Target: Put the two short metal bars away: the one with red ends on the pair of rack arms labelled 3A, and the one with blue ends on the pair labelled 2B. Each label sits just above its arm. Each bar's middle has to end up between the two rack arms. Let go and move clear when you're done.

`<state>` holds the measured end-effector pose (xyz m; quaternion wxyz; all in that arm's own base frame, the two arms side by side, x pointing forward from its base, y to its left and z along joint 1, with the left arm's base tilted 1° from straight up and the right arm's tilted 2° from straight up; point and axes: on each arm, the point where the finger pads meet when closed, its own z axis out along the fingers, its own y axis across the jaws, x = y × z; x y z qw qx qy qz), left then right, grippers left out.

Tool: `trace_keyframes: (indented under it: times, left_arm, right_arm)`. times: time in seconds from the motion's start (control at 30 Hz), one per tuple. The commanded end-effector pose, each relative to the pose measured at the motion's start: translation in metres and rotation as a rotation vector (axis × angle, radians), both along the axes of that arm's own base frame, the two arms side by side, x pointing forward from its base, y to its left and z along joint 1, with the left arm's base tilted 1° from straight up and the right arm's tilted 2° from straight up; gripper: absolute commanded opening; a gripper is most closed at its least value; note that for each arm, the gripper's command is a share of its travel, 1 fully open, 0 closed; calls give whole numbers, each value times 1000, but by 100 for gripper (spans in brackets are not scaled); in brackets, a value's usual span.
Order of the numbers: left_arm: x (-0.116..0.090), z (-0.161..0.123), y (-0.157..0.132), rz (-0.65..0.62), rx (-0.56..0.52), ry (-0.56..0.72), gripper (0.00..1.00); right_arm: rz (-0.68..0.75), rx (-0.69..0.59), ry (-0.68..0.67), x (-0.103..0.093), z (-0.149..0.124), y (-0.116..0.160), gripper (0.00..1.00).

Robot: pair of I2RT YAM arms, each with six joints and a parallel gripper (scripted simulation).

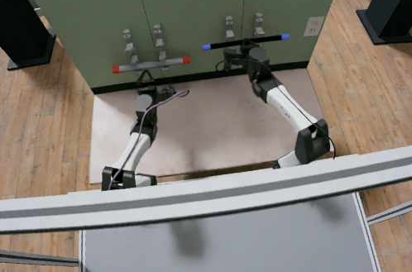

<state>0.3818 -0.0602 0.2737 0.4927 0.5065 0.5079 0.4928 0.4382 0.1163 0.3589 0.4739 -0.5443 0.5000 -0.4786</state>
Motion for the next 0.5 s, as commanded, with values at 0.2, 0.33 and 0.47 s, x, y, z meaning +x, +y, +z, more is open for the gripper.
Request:
trace_keyframes:
  times: [0.2,0.33,0.47]
  left_arm:
    - [-1,16,0,3,-12,-30,100]
    - [-1,16,0,3,-12,-30,100]
    - [-1,16,0,3,-12,-30,100]
  right_arm:
    - [-1,42,-116,-10,29,-6,0]
    - [-1,42,-116,-10,27,-6,0]
    - [-1,42,-116,-10,24,-7,0]
